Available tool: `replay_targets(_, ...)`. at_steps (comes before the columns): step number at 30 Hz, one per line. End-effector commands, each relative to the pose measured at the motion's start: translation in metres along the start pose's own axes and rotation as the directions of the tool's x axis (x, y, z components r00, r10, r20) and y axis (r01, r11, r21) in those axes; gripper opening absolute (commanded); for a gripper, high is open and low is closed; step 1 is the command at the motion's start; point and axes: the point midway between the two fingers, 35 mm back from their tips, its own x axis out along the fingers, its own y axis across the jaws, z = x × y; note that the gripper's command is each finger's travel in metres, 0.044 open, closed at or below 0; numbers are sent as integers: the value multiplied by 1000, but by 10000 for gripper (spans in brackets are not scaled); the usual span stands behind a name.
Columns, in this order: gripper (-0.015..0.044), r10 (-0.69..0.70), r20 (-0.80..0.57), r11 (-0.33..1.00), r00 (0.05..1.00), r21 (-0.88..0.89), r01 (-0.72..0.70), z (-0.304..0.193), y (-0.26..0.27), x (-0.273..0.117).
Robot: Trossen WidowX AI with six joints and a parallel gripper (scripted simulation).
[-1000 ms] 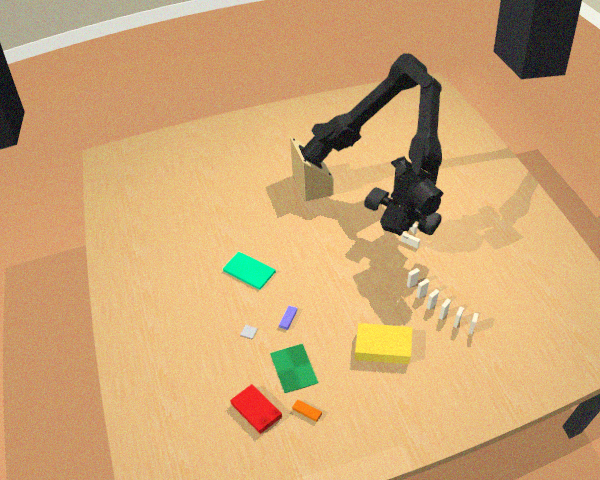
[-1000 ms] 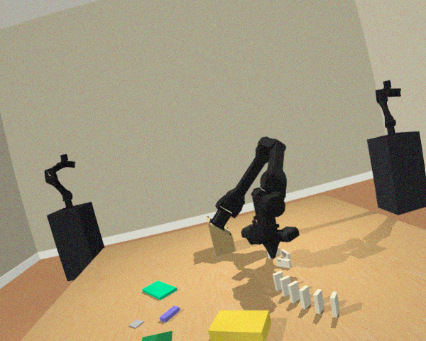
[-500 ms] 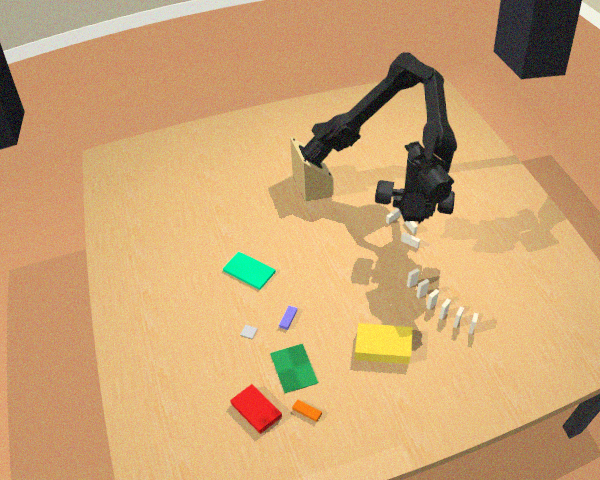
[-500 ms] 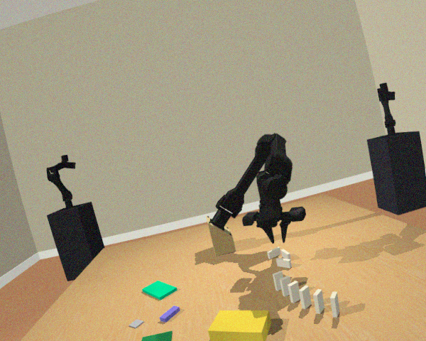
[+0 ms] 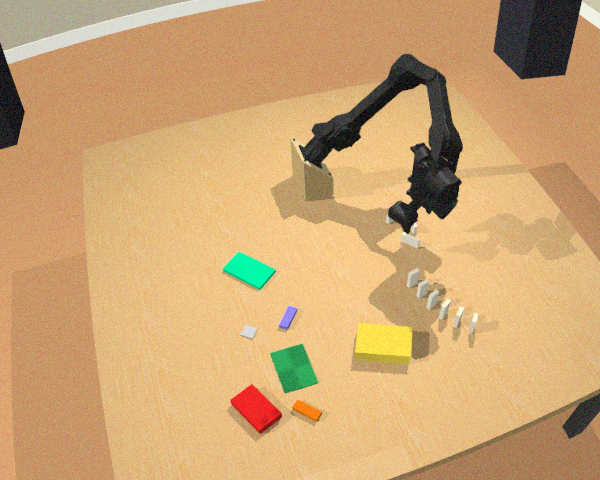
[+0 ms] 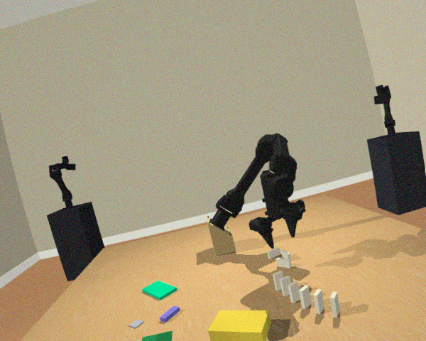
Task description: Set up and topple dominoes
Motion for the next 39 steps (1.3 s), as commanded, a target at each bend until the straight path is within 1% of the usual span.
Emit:
replay_targets(1, 440, 0, 8, 983, 1000, -182, 1, 6, 2, -2)
replay_targets(8, 440, 0, 8, 983, 1000, -182, 1, 6, 2, -1)
replay_targets(16, 440, 3, 9, 983, 1000, -182, -1, 7, 3, 61)
replay_targets(29, 440, 4, 10, 983, 1000, -182, -2, 5, 3, 76)
replay_targets(35, 440, 4, 10, 983, 1000, -182, -2, 5, 3, 77)
replay_targets(39, 335, 4, 10, 983, 1000, -182, -2, 5, 3, 77)
